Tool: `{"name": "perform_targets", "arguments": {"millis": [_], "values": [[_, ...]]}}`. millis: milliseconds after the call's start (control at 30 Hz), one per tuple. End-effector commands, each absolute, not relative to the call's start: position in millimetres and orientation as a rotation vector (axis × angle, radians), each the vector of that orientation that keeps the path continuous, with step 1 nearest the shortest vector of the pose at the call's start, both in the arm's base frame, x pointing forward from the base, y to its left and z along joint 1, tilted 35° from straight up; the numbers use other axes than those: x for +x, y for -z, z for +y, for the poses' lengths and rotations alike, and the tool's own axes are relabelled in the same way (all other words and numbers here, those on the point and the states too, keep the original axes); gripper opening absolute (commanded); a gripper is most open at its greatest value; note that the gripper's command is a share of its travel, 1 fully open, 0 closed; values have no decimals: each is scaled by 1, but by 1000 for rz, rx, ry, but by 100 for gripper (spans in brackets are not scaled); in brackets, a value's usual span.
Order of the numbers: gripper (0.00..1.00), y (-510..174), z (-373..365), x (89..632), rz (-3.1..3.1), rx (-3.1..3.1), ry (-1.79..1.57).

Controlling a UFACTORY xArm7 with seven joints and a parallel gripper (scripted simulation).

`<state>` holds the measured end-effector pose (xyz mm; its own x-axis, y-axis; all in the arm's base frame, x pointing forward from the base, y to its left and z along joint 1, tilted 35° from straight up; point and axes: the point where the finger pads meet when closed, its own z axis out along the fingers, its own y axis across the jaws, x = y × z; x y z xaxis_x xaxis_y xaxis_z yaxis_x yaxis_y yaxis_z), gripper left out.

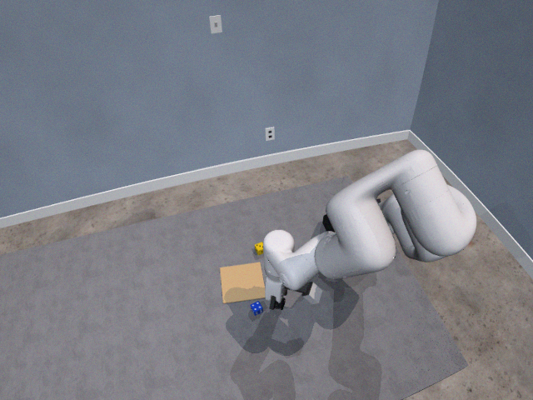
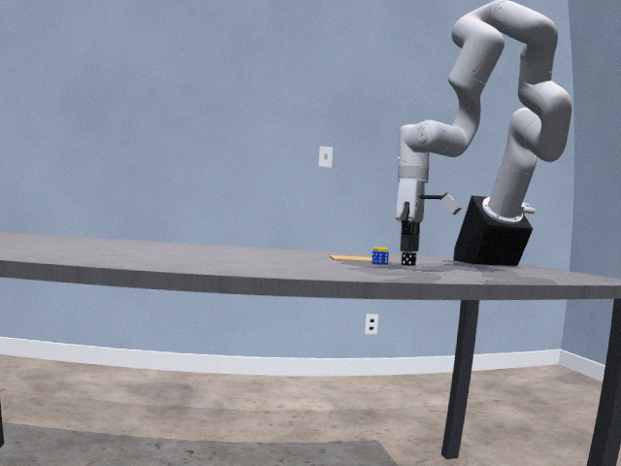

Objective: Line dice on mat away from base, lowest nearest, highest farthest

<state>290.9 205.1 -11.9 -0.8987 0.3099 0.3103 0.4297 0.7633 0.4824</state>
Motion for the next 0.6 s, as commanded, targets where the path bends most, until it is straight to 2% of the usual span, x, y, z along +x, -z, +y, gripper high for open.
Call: {"name": "perform_targets", "arguments": {"millis": [0, 567], "values": [[47, 14, 206, 292, -2749, -586, 830], [47, 35, 221, 290, -2749, -586, 830]]}}
